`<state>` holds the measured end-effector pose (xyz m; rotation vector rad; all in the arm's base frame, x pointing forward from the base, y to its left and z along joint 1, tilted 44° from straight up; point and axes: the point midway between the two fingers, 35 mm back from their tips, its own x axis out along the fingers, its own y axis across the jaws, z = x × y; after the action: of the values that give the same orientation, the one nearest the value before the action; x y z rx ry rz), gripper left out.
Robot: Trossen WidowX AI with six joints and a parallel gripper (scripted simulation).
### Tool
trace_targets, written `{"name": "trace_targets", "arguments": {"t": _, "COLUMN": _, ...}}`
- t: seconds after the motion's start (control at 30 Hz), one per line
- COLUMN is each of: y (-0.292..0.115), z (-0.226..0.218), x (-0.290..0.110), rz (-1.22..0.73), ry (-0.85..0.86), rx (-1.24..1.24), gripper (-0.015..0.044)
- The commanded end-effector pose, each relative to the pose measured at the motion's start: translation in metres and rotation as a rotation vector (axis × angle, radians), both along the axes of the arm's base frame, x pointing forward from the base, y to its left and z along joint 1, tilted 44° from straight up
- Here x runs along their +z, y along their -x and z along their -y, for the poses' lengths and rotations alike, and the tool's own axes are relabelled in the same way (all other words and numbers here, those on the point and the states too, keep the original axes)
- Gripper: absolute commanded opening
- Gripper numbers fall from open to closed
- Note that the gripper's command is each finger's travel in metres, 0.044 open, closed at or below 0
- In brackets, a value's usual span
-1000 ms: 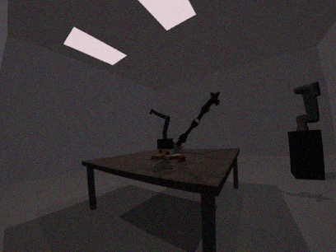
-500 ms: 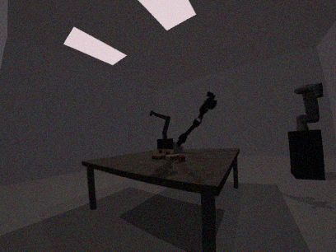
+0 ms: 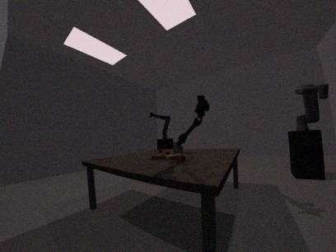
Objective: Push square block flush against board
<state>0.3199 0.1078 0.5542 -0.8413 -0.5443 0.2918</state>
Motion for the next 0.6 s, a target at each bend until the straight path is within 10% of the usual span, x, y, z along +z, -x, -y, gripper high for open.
{"name": "trace_targets", "arguments": {"t": 0.0, "y": -0.029, "z": -0.003, "x": -0.037, "rz": -0.131, "ry": 0.002, "rx": 0.014, "gripper": 0.0000}}
{"name": "trace_targets", "arguments": {"t": 0.57, "y": -0.101, "z": 0.014, "x": -0.196, "rz": -0.630, "ry": 0.019, "rx": 0.008, "gripper": 0.0000}}
